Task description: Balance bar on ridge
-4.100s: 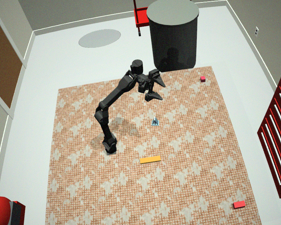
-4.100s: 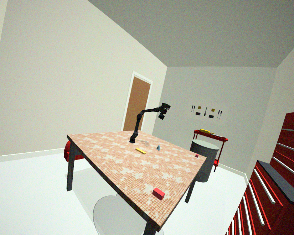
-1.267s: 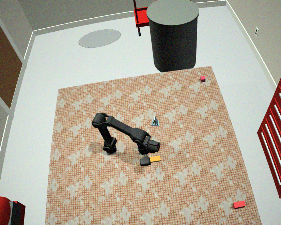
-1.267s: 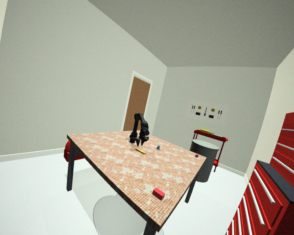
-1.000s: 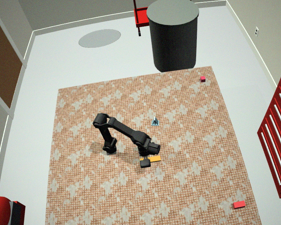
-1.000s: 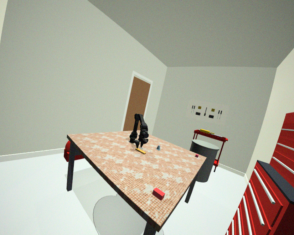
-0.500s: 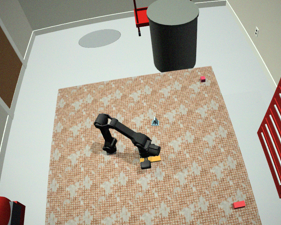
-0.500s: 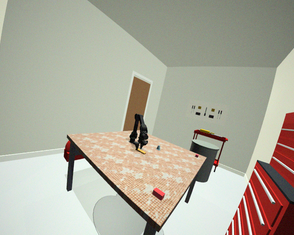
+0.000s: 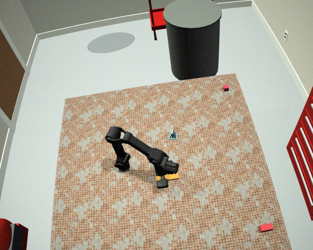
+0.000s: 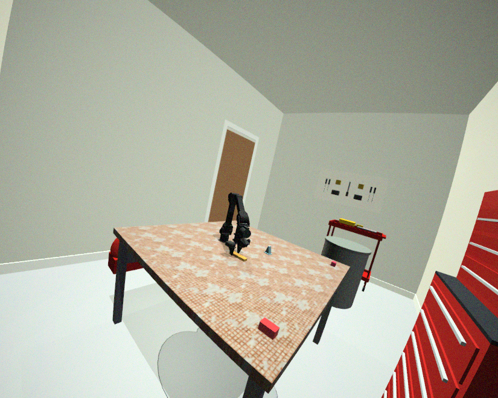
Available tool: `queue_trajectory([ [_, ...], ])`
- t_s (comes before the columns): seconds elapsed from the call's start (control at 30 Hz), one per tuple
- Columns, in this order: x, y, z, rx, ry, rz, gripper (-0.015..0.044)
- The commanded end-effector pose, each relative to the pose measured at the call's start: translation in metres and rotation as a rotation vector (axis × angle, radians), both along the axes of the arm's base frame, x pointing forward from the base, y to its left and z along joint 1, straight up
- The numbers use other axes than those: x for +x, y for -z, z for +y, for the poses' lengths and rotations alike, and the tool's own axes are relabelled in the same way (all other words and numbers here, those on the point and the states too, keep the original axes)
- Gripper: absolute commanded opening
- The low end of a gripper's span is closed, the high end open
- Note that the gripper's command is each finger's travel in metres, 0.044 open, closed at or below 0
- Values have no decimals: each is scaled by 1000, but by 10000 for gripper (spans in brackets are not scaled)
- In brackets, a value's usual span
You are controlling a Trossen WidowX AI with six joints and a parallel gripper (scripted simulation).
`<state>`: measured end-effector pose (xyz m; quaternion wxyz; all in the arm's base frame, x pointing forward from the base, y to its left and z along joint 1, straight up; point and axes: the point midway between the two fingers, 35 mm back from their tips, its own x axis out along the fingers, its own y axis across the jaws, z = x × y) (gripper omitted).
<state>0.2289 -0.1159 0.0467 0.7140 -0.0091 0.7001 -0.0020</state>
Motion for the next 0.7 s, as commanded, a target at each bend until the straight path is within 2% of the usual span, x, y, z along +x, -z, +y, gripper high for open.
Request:
queue_trajectory([
  [0.0, 0, 0, 1, 4, -5, -3, 315],
  [0.2, 0, 0, 0, 0, 0, 0, 158],
  [0.47, 0, 0, 0, 0, 0, 0, 104],
  [0.6, 1, -6, -1, 0, 0, 0, 0],
  [0.67, 2, -11, -1, 0, 0, 0, 0],
])
